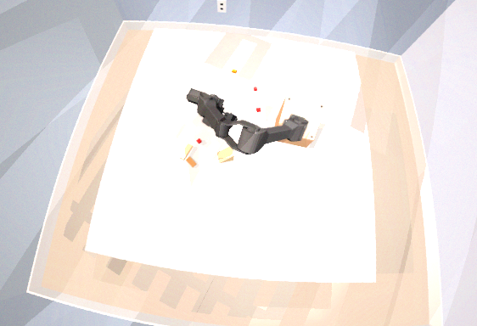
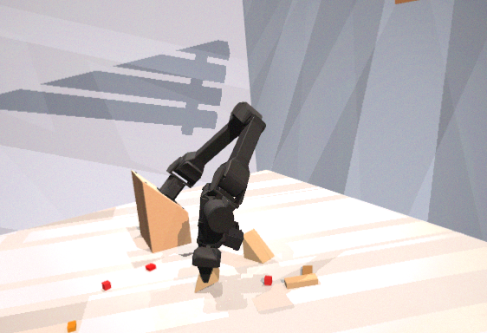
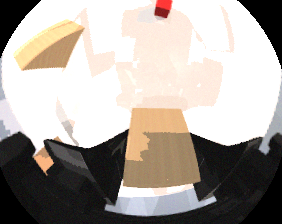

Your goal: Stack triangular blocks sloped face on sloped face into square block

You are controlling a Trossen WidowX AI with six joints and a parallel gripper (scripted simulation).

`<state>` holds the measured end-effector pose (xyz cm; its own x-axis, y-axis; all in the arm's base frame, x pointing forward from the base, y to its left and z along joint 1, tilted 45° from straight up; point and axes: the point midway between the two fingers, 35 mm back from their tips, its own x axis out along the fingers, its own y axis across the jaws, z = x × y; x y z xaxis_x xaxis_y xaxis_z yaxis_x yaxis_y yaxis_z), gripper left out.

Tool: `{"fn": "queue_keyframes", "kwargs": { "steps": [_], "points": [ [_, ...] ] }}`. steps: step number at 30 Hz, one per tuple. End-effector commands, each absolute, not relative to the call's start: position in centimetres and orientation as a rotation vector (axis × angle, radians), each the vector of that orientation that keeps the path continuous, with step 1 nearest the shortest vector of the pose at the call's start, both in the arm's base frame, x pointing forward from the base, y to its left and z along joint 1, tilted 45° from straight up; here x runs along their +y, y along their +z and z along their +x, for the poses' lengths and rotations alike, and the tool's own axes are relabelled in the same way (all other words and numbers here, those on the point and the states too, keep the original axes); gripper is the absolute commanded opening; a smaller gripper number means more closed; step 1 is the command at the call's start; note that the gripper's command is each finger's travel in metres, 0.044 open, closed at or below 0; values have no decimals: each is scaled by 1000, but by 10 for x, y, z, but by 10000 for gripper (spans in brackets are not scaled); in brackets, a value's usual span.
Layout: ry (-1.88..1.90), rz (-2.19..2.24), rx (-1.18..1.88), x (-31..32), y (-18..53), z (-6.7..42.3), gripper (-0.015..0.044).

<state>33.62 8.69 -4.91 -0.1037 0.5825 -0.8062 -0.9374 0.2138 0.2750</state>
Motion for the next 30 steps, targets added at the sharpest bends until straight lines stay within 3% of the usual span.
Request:
{"fn": "queue_keyframes", "kwargs": {
  "steps": [1,30],
  "points": [
    [1366,-393,938,80,-50,334,0],
    [1357,123,316,41,-81,315,0]
  ]
}}
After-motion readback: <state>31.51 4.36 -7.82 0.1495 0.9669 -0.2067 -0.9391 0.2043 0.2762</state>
